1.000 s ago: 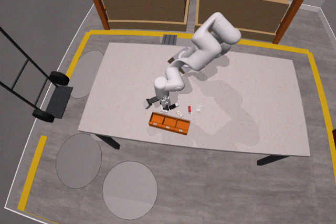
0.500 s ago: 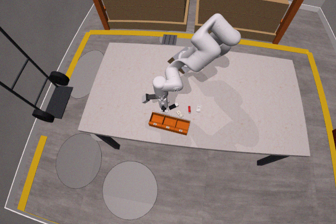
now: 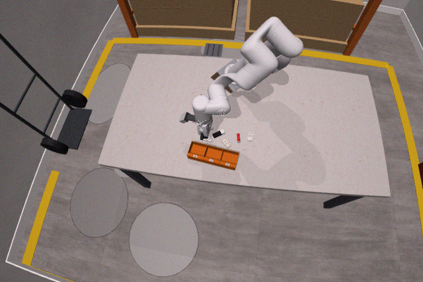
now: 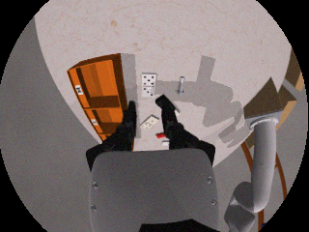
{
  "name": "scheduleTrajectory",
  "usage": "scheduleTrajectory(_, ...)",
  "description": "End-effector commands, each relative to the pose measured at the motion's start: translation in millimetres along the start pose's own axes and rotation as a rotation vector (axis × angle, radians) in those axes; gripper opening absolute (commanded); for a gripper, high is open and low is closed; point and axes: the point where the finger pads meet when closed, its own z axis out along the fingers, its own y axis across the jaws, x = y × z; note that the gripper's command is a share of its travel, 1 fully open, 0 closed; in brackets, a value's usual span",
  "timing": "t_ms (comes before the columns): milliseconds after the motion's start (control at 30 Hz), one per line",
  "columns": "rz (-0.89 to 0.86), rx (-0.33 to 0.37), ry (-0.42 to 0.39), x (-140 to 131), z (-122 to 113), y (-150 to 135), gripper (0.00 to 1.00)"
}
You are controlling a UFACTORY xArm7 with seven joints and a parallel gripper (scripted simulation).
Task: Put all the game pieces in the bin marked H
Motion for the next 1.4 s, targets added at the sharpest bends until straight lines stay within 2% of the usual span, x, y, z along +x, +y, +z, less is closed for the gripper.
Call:
scheduleTrajectory(0, 0.053, -0.006, 0.011, 0.6, -1.3, -1.3, 0.41)
scheduleTrajectory(1033, 0.053, -0.006, 0.011, 0.6, -1.3, -1.3, 0.41)
scheduleTrajectory(1367, 0.054, -0.006, 0.011, 1.0, 38.7, -1.0, 0.41)
